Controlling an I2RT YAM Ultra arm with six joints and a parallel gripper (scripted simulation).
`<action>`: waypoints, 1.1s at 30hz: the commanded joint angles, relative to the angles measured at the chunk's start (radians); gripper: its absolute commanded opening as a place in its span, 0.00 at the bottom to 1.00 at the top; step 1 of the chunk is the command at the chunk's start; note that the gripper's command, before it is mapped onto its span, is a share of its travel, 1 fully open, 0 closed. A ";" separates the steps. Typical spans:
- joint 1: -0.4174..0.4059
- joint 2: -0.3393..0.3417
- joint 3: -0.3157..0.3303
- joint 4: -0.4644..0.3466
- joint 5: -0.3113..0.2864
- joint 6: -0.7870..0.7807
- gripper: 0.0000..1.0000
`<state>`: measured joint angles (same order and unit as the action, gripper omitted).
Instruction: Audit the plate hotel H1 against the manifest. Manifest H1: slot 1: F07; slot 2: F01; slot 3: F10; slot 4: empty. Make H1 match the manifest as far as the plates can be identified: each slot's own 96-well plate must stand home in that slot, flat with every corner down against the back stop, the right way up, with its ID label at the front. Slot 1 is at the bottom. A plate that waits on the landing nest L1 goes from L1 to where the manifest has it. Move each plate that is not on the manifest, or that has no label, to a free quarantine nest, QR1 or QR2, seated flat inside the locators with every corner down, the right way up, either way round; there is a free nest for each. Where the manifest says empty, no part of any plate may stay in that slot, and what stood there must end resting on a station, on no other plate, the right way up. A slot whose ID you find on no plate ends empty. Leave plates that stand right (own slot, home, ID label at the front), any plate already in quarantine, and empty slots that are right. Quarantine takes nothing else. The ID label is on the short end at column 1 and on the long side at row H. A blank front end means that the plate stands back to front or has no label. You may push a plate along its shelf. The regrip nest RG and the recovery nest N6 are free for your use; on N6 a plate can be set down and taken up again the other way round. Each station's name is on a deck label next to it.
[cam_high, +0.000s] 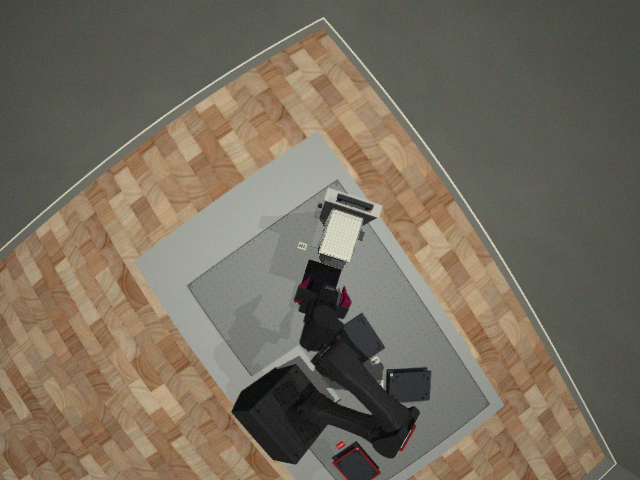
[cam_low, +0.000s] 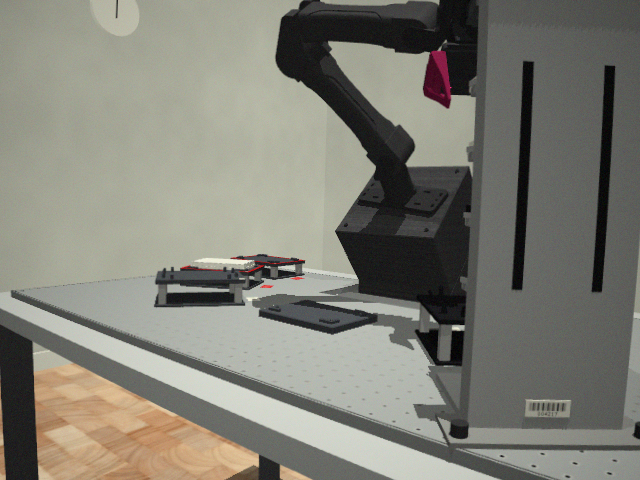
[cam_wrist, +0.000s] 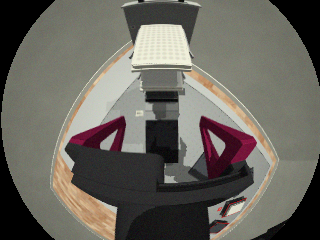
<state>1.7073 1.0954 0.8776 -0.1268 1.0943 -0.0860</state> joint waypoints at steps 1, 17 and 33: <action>-0.005 0.004 0.017 0.006 -0.016 -0.013 1.00; -0.052 0.050 0.075 0.021 -0.062 -0.043 1.00; -0.095 0.098 0.138 0.026 -0.103 -0.067 1.00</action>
<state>1.6115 1.1923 1.0019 -0.1036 1.0023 -0.1478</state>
